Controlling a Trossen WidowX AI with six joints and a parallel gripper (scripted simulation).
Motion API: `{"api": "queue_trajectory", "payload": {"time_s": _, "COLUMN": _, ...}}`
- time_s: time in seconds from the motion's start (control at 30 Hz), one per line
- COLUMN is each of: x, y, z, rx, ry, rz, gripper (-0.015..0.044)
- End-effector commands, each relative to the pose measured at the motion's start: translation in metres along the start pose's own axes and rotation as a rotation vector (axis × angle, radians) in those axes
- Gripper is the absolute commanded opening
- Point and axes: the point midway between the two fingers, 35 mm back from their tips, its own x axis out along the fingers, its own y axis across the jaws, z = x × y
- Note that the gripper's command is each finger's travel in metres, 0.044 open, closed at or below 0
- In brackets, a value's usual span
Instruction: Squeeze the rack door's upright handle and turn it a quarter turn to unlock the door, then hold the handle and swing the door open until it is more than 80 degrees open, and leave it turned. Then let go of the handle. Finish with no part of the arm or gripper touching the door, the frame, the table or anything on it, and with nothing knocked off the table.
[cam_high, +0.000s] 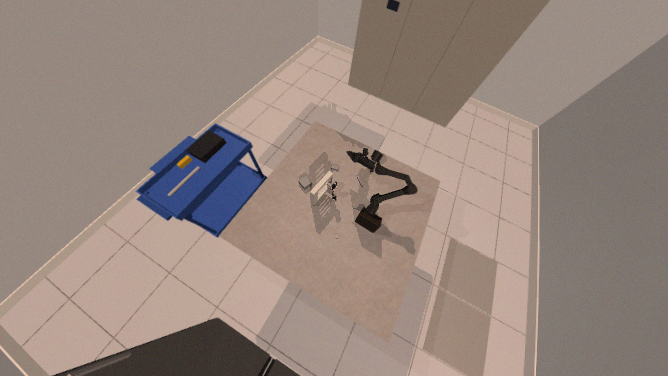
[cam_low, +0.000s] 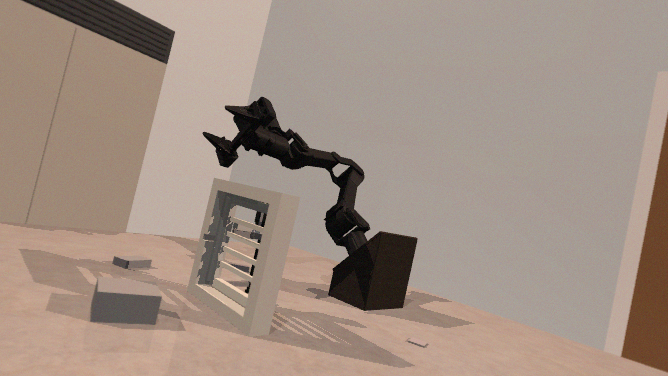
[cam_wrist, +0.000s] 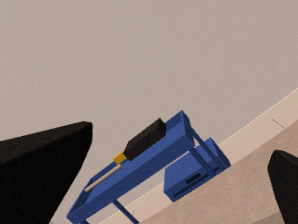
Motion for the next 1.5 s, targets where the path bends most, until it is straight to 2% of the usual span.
{"api": "queue_trajectory", "payload": {"time_s": 0.0, "x": 0.0, "y": 0.0, "z": 0.0, "rx": 0.0, "ry": 0.002, "rz": 0.0, "gripper": 0.0374}}
{"api": "queue_trajectory", "payload": {"time_s": 0.1, "x": 0.005, "y": 0.002, "z": -0.006, "rx": 0.004, "ry": 0.035, "rz": -0.001, "gripper": 0.0295}}
{"api": "queue_trajectory", "payload": {"time_s": 0.73, "x": 0.042, "y": 0.039, "z": -0.087, "rx": 0.056, "ry": 0.509, "rz": -0.04, "gripper": 0.0293}}
{"api": "queue_trajectory", "payload": {"time_s": 1.47, "x": 0.03, "y": 0.063, "z": -0.171, "rx": -0.03, "ry": 1.032, "rz": -0.314, "gripper": 0.0293}}
